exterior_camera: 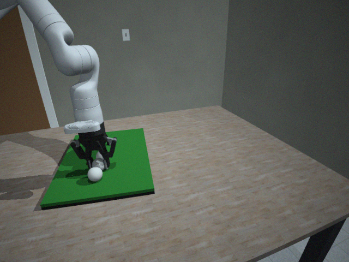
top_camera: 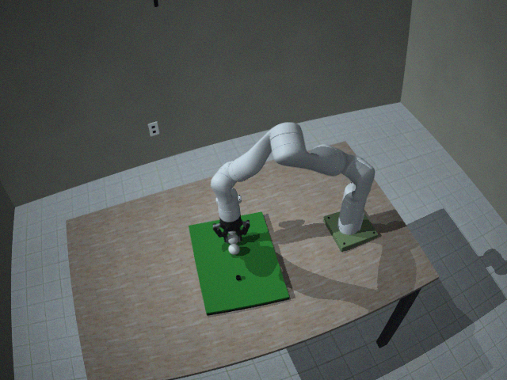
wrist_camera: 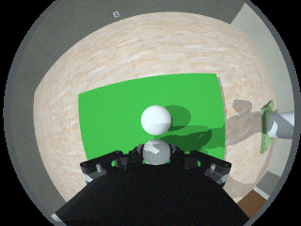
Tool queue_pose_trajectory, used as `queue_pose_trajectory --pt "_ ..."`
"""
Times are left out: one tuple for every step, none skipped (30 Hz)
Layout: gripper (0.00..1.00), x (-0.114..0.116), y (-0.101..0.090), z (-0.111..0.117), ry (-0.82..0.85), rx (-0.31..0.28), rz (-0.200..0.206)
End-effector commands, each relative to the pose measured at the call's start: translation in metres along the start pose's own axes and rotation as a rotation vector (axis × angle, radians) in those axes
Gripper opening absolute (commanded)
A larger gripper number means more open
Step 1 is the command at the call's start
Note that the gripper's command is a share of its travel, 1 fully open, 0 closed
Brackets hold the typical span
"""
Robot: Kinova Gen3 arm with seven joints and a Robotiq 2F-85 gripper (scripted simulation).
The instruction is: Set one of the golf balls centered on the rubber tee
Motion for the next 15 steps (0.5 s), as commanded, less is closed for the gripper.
queue_pose_trajectory --pt "0.00 -0.001 0.001 0.001 0.000 0.000 0.005" --pt "0.00 -0.001 0.001 0.001 0.000 0.000 0.005" --pt "0.00 -0.001 0.001 0.001 0.000 0.000 0.005" --pt "0.00 -0.001 0.001 0.001 0.000 0.000 0.005" --pt "0.00 -0.001 0.001 0.001 0.000 0.000 0.005" --pt "0.00 -0.001 0.001 0.001 0.000 0.000 0.005" --pt "0.00 -0.001 0.000 0.001 0.000 0.000 0.006" --pt "0.00 -0.001 -0.001 0.001 0.000 0.000 0.006" --pt "0.00 -0.002 -0.003 0.001 -0.001 0.000 0.007" --pt "0.00 -0.001 -0.006 -0.001 -0.002 -0.006 -0.001" --pt "0.00 -0.001 -0.006 -0.001 -0.002 -0.006 -0.001" --pt "0.00 -0.001 -0.006 -0.001 -0.002 -0.006 -0.001" --pt "0.00 -0.001 -0.010 -0.001 -0.003 -0.006 -0.002" --pt "0.00 -0.001 -0.016 -0.002 -0.005 -0.005 -0.001" --pt "0.00 -0.001 -0.022 -0.001 -0.004 -0.002 0.001"
Point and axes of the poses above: the point where the finger pads meet when closed, its own y axis out along the fingers, its own x axis across the jaws, z = x × y, the point moved 9 cm from there along -y, back along the fingers, and after that the axes turned 5 degrees about y, right-handed, at the moved point
